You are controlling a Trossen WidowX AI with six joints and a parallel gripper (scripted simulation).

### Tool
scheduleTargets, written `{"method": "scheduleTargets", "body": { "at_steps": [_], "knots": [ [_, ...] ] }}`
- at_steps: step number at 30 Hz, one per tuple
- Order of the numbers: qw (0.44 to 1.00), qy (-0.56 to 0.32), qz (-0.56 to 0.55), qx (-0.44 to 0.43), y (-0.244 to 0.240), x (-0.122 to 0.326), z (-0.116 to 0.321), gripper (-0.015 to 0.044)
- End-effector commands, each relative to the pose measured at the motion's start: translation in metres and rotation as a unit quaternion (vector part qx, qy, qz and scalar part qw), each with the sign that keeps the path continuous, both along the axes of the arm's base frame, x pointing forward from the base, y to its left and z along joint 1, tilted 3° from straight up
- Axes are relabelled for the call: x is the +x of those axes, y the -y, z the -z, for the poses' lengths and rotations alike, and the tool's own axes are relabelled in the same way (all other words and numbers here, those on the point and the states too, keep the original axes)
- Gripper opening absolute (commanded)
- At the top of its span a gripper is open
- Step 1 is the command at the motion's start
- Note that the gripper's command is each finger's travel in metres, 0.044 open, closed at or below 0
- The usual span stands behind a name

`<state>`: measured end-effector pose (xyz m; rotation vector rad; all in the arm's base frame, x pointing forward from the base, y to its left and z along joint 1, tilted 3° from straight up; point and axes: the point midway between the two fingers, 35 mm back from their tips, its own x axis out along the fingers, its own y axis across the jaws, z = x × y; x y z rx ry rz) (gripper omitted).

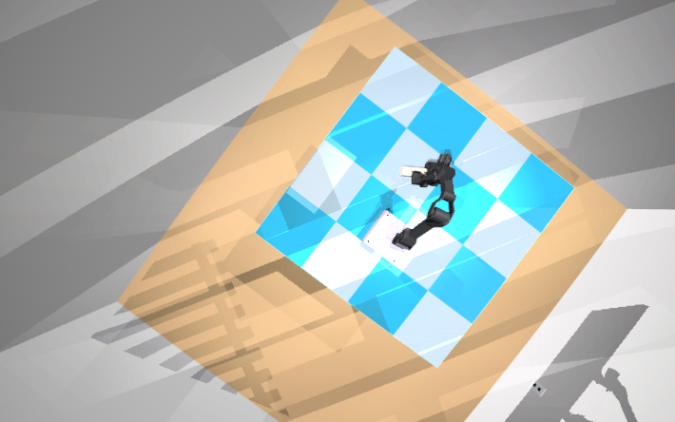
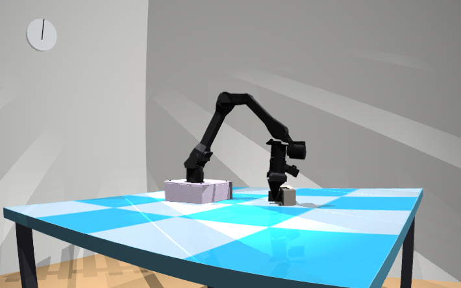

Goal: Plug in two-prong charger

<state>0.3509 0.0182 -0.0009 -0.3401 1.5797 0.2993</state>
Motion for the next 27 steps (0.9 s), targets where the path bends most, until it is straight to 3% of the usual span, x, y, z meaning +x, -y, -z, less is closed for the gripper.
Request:
{"method": "scheduleTargets", "body": {
  "at_steps": [1,27],
  "knots": [
    [1.000,0.020,-0.002,0.006,-0.0060,0.0133,-0.0030,0.0000],
    [1.000,0.020,-0.002,0.006,-0.0054,0.0121,-0.0031,0.0000]
  ]
}}
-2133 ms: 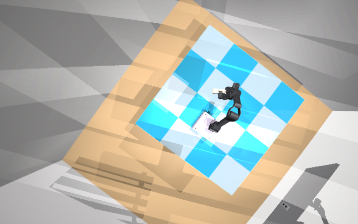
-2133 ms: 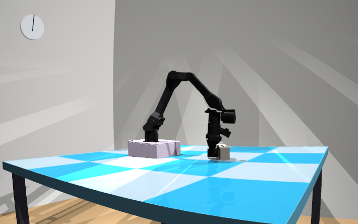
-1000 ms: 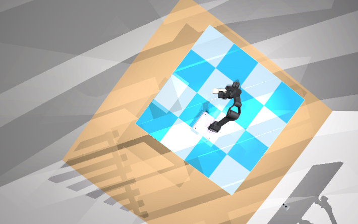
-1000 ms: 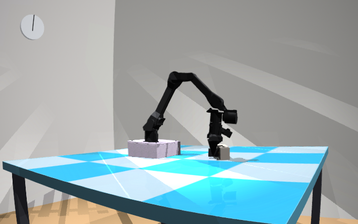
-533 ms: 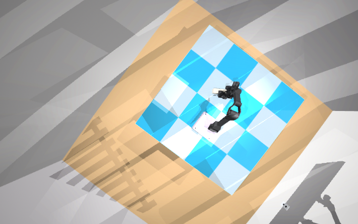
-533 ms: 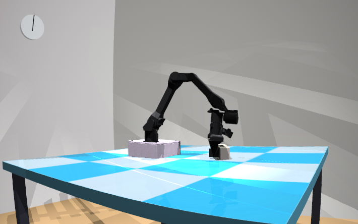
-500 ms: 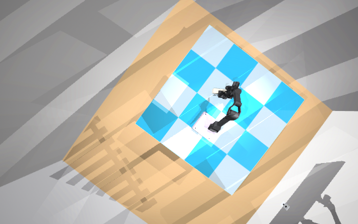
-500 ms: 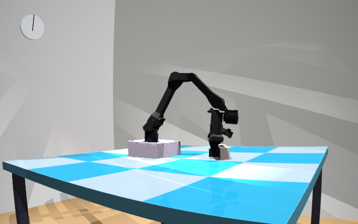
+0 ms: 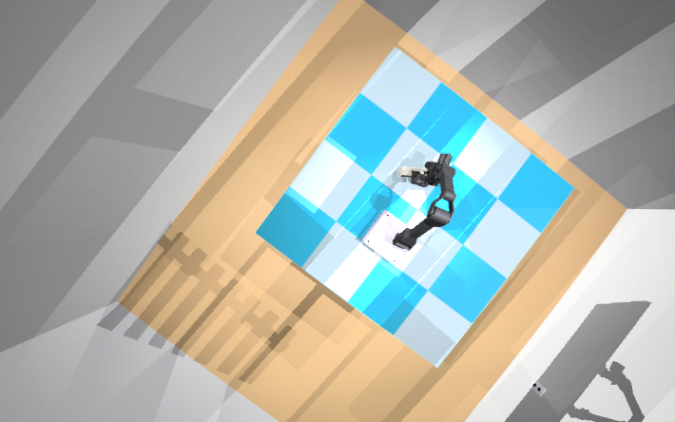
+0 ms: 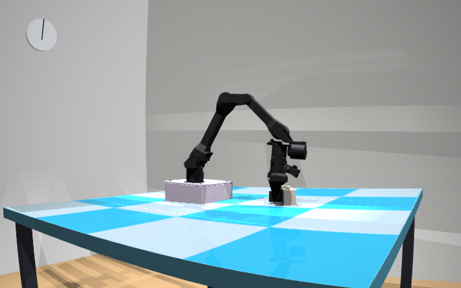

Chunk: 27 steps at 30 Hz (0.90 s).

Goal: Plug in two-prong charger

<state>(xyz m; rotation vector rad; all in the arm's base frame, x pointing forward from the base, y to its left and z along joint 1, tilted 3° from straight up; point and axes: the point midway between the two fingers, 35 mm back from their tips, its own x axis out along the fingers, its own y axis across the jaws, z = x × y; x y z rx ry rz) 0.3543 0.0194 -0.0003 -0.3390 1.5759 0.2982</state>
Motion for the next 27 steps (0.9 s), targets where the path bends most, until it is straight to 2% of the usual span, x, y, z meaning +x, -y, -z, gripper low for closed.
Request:
{"method": "scheduleTargets", "body": {
  "at_steps": [1,15,27],
  "knots": [
    [1.000,0.018,-0.003,0.005,-0.0041,0.0086,-0.0025,0.0000],
    [1.000,0.001,0.000,0.000,0.0000,0.0001,-0.0002,0.0000],
    [1.000,0.001,0.000,0.000,0.0000,0.0001,-0.0002,0.0315]
  ]
}}
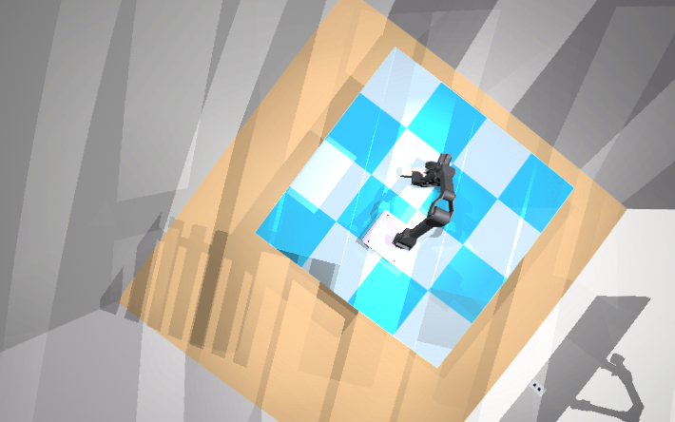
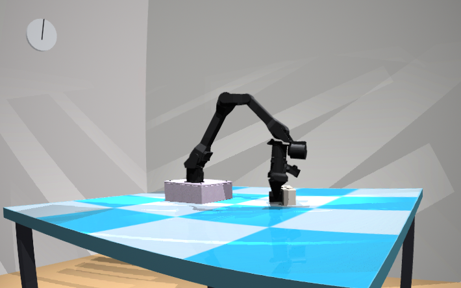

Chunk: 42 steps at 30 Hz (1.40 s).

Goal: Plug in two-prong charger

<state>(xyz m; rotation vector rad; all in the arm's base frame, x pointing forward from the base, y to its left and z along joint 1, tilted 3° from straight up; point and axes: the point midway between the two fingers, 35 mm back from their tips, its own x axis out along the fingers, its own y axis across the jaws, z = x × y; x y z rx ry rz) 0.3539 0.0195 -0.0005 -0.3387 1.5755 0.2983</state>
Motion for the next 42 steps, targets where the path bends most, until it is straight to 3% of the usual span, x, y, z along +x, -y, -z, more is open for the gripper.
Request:
{"method": "scheduleTargets", "body": {
  "at_steps": [1,5,42],
  "knots": [
    [1.000,0.001,0.000,0.000,0.0000,0.0004,-0.0003,0.0341],
    [1.000,0.001,0.000,0.000,0.0001,0.0003,-0.0003,0.0440],
    [1.000,0.013,-0.002,0.004,0.0037,-0.0081,0.0008,0.0440]
  ]
}}
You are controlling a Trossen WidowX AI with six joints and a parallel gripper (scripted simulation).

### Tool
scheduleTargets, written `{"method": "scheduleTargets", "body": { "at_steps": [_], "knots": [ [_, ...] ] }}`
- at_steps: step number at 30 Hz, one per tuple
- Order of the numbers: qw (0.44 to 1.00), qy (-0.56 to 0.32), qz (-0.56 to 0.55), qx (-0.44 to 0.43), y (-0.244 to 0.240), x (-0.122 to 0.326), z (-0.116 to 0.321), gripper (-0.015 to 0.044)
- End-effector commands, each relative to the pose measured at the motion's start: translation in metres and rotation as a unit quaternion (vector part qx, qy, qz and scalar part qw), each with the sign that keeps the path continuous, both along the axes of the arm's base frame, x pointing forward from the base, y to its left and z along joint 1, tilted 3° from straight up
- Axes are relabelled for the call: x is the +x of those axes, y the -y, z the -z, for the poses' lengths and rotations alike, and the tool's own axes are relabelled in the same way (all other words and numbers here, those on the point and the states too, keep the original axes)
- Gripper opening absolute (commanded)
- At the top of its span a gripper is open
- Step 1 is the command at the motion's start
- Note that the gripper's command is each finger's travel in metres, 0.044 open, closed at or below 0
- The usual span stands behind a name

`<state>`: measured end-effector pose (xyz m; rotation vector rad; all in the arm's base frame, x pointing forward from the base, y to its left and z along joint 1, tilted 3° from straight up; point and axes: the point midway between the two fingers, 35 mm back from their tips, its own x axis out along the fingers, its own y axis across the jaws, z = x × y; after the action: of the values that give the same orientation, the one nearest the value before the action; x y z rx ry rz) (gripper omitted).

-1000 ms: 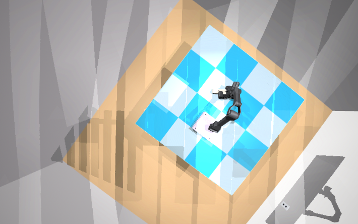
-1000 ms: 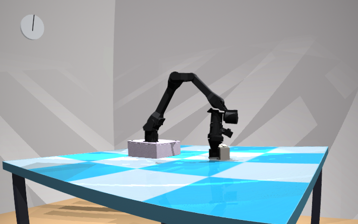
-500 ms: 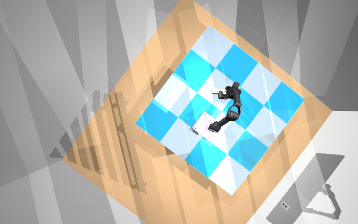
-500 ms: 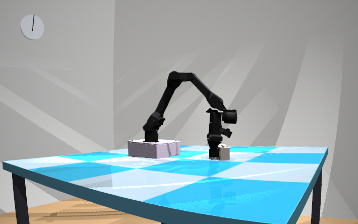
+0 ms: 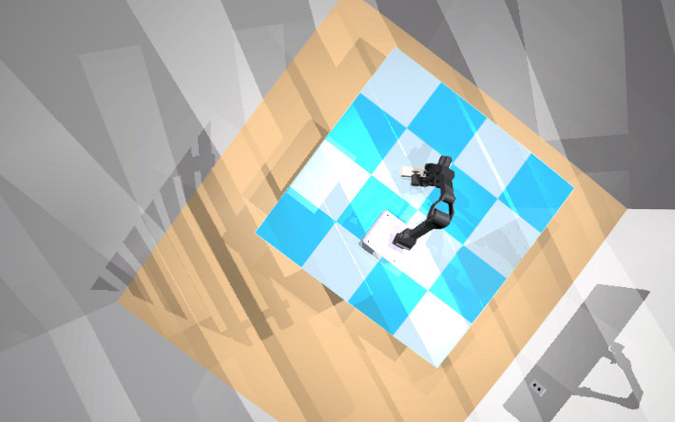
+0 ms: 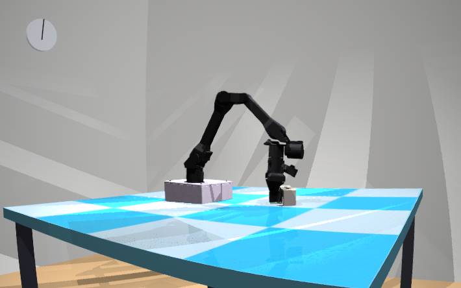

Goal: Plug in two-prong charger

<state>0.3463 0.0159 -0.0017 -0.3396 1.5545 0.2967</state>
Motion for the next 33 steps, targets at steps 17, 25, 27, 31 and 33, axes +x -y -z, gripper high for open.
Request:
{"method": "scheduleTargets", "body": {
  "at_steps": [17,25,27,31,33],
  "knots": [
    [1.000,0.005,-0.002,0.003,0.005,-0.009,0.000,0.0440],
    [1.000,0.005,-0.002,0.003,0.009,-0.017,0.001,0.0440],
    [1.000,0.005,-0.002,0.003,0.010,-0.019,0.001,0.0440],
    [1.000,0.005,-0.002,0.003,0.012,-0.024,0.001,0.0440],
    [1.000,0.005,-0.002,0.003,0.012,-0.026,0.002,0.0440]
  ]
}}
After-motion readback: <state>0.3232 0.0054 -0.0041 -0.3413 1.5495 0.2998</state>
